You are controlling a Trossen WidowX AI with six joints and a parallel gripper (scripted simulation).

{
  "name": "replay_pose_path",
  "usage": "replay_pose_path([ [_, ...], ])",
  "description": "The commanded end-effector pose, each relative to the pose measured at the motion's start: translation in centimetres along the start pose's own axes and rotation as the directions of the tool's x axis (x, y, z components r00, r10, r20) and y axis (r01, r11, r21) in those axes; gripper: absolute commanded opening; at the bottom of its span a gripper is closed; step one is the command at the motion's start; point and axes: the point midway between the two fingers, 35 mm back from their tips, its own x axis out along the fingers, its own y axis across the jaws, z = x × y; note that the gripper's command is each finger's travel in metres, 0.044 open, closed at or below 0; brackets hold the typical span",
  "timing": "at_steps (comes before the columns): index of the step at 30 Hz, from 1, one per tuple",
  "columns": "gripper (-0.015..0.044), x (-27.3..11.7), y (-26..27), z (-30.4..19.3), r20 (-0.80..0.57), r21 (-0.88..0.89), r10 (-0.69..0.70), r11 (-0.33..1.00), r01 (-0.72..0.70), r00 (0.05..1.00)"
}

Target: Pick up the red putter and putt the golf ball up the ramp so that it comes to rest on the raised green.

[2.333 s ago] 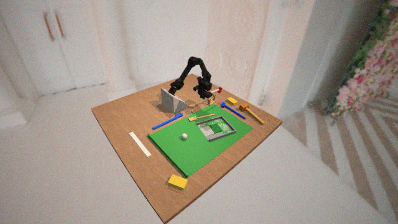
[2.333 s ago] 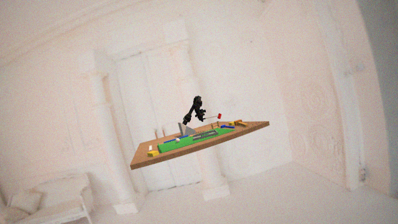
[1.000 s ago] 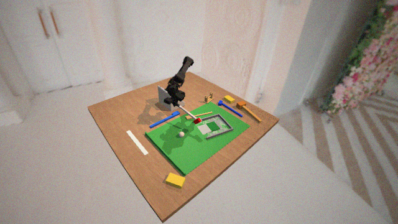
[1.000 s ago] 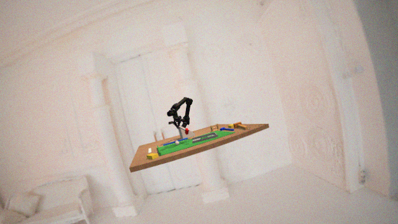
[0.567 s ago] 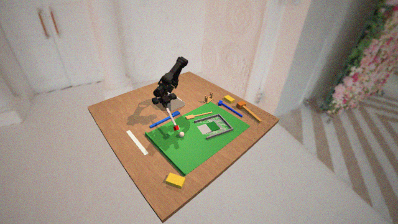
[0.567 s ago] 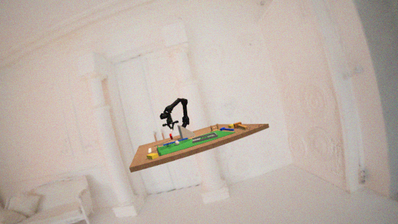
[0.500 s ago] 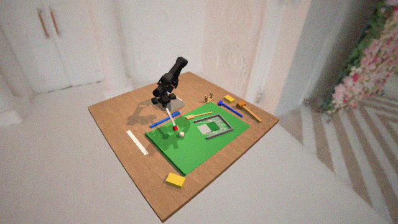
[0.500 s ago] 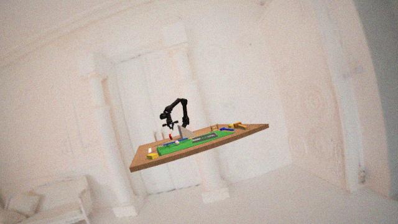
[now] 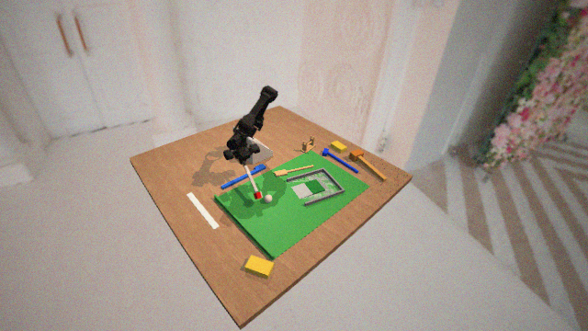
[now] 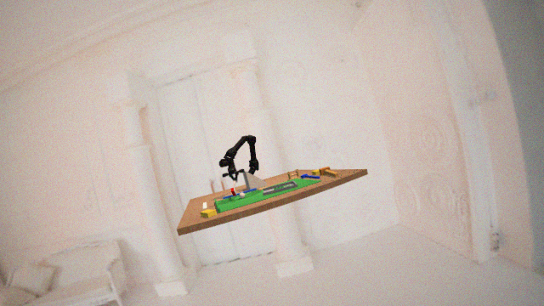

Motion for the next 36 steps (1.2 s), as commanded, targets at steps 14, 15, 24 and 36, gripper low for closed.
replay_pose_path([
  [14, 0.0, 2.4, 0.1, 0.1, 0.014, 0.007, 0.004, 1.0, -0.005, 1.0],
  [15, 0.0, 2.6, 0.1, 0.1, 0.014, 0.007, 0.005, 1.0, -0.005, 1.0],
  [24, 0.0, 3.0, 0.0, 0.2, 0.008, -0.002, -0.003, 1.0, 0.003, 1.0],
  [36, 0.0, 3.0, -1.1, 0.2, 0.011, 0.002, -0.001, 1.0, 0.001, 1.0],
])
